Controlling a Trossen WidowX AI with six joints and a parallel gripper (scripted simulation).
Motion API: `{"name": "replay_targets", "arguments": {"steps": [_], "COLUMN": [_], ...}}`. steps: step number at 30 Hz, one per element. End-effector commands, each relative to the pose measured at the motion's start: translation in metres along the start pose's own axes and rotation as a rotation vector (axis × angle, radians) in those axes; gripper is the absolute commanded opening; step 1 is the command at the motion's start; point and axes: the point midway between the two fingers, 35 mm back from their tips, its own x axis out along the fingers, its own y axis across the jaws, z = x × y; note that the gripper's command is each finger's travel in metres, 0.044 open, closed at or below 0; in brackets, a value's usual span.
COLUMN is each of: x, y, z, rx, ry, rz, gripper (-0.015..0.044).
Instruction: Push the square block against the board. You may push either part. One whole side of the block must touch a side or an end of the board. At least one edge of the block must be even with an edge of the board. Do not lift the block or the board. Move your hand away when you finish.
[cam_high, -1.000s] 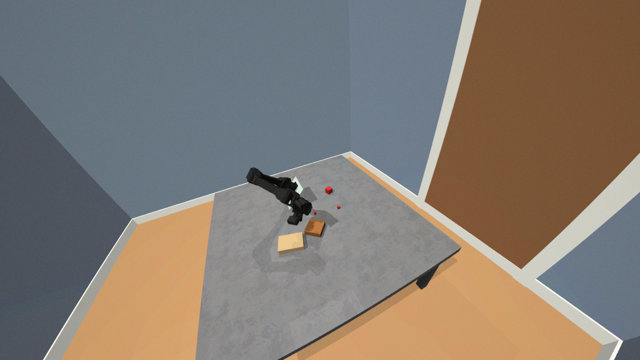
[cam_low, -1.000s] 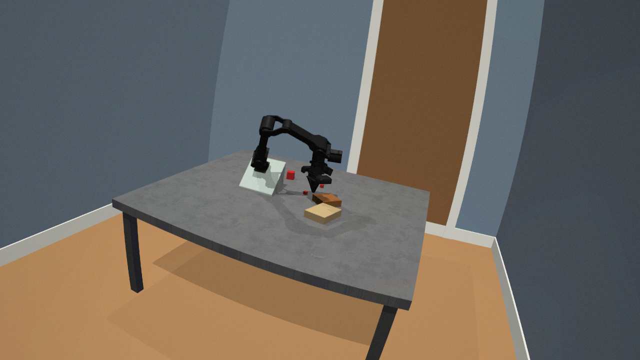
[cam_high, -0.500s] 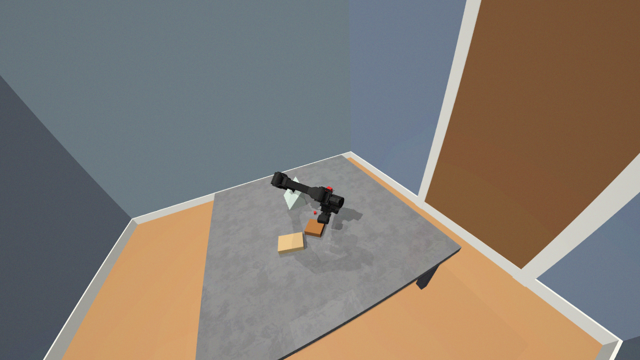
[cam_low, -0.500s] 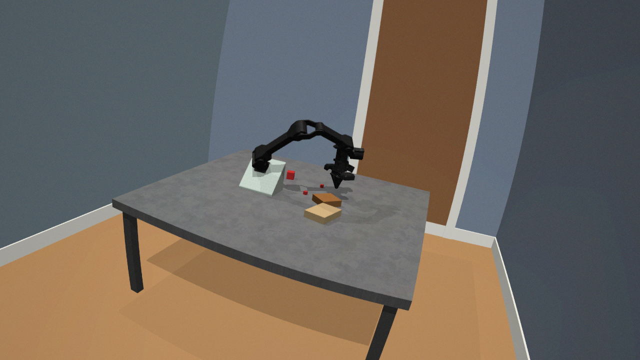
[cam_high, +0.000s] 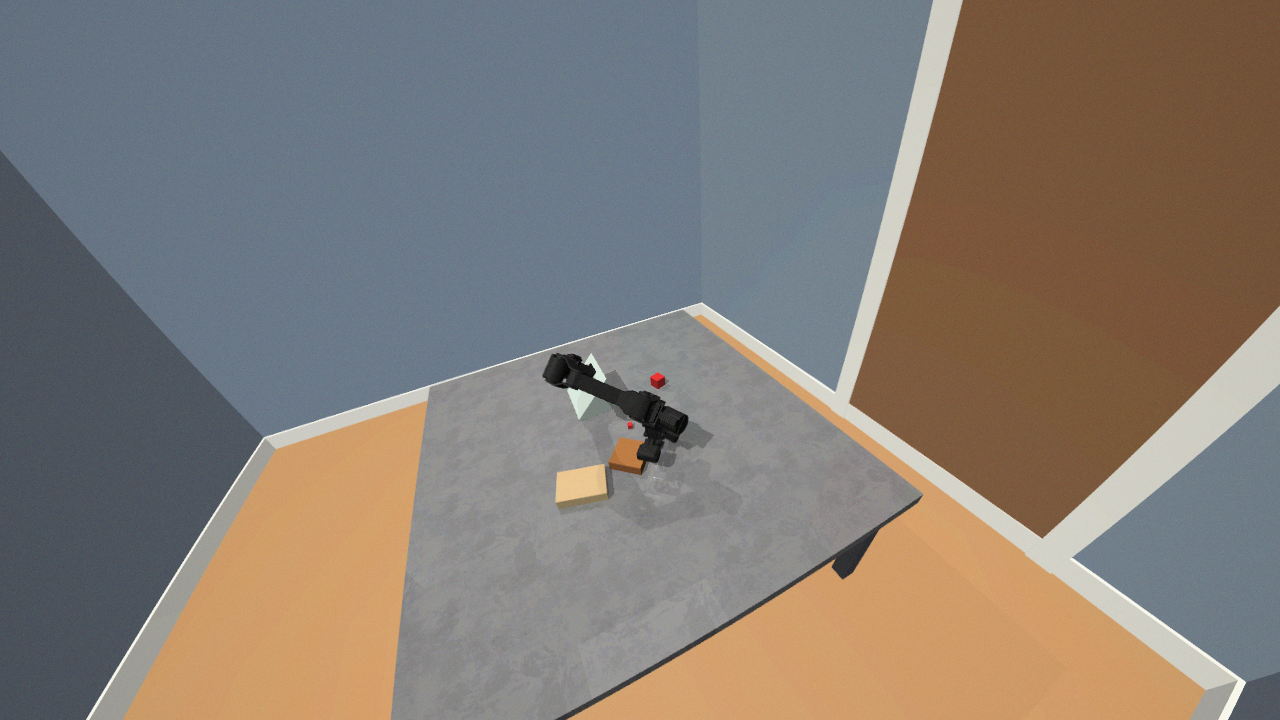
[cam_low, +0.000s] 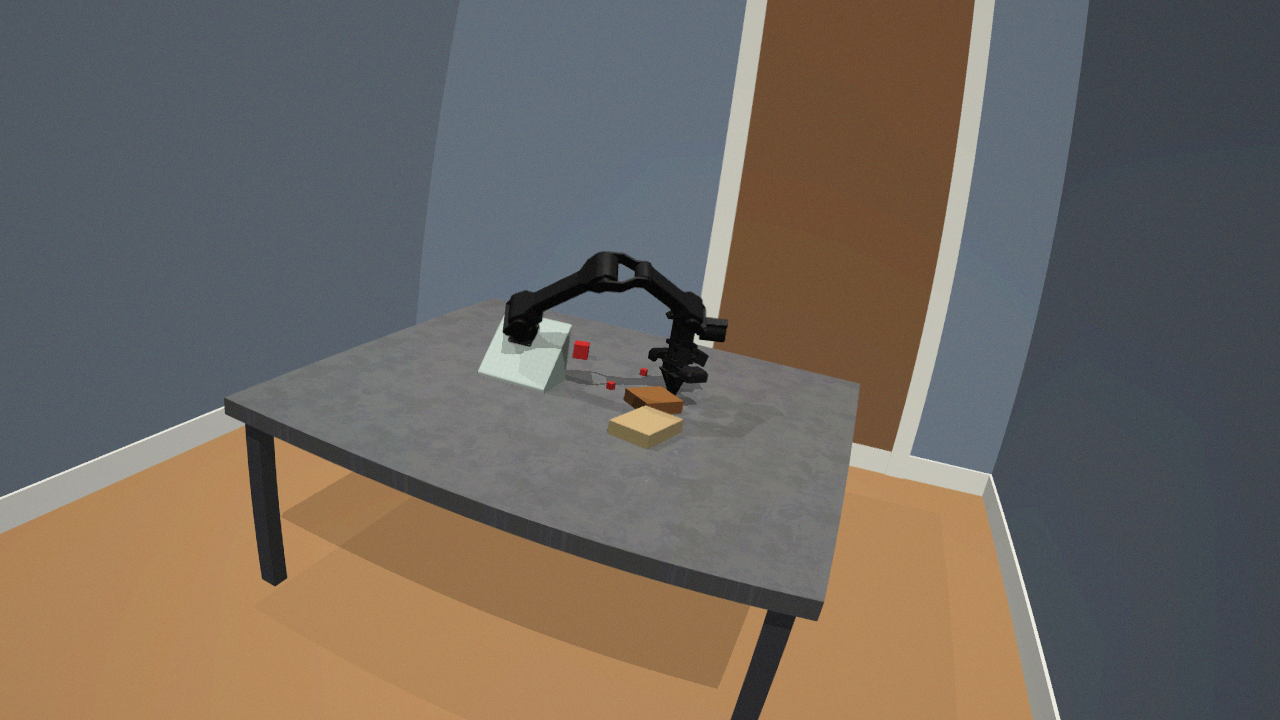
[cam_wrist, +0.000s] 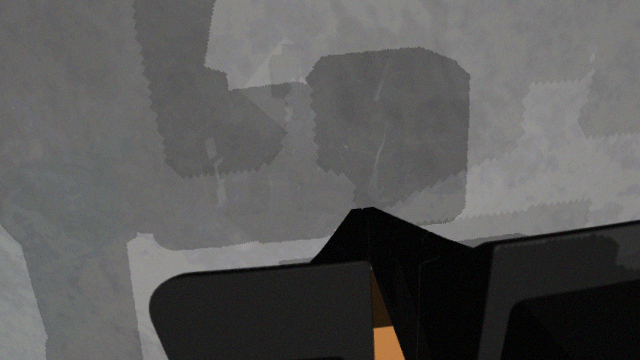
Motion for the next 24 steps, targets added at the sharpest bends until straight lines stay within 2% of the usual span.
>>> {"name": "replay_targets", "arguments": {"steps": [1, 24], "x": [0.000, 0.000], "y": [0.000, -0.002], "z": [-0.003, -0.023], "rx": [-0.005, -0.006], "ry": [0.001, 0.002], "rz": [-0.004, -0.004], "gripper": [0.0000, 0.0000]}}
